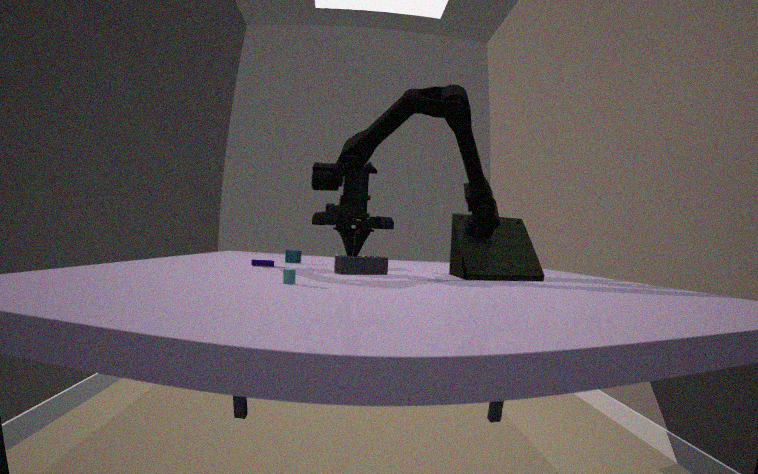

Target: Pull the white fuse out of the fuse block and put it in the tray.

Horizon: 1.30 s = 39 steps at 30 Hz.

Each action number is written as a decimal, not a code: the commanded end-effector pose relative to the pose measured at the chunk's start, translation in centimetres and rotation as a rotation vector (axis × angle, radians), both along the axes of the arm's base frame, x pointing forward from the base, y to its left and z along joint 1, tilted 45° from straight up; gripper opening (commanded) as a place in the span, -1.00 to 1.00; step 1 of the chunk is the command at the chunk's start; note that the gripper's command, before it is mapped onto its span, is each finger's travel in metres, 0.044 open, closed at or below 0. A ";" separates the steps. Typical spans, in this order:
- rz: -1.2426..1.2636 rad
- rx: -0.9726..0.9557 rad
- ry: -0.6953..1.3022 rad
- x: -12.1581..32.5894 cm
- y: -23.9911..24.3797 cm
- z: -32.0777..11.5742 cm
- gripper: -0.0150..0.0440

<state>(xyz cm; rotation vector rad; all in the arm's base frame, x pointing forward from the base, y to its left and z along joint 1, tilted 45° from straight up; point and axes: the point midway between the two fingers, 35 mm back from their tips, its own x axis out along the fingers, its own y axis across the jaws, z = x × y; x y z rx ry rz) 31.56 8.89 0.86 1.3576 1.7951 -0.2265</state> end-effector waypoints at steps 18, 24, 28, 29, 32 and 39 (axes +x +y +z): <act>-0.001 0.000 0.000 0.1 -0.3 0.3 -0.49; -0.001 0.000 0.000 0.1 -0.6 0.5 -0.49; -0.001 0.000 0.000 0.1 -0.7 0.7 -0.49; -0.001 0.000 0.000 0.1 -0.7 0.7 -0.49; -0.001 0.000 0.000 0.1 -0.8 0.8 -0.49; -0.002 0.000 0.001 0.1 -1.1 1.0 -0.49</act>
